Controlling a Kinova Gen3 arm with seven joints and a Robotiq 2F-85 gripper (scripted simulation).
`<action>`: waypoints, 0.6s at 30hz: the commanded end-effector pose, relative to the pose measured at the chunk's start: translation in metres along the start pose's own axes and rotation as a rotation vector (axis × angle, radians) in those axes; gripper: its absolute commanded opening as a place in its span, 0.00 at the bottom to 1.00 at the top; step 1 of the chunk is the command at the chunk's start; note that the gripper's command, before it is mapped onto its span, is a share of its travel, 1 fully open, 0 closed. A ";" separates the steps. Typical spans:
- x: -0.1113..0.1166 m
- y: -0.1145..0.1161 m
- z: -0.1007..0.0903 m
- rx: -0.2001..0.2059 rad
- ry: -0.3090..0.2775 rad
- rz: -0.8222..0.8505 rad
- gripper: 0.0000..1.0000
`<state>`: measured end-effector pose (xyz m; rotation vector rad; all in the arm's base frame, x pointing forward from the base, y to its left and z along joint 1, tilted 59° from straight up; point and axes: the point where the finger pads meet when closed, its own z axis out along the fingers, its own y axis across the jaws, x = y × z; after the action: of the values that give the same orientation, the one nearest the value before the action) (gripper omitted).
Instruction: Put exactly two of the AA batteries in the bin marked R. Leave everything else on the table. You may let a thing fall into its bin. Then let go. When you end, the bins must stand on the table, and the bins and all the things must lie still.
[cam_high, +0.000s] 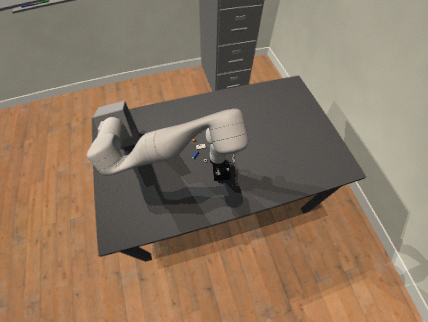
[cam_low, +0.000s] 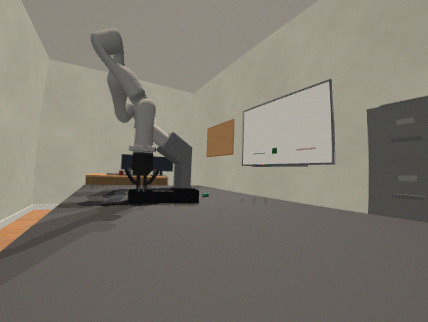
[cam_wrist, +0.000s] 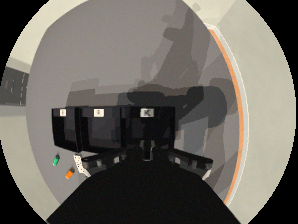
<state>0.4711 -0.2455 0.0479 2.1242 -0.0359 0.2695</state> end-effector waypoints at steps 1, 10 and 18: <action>0.001 0.000 0.001 0.001 0.002 0.001 0.09; -0.001 0.000 -0.009 -0.001 -0.001 -0.004 0.09; -0.001 0.000 -0.020 -0.001 0.000 -0.004 0.09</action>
<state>0.4676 -0.2342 0.0540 2.1257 -0.0389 0.2690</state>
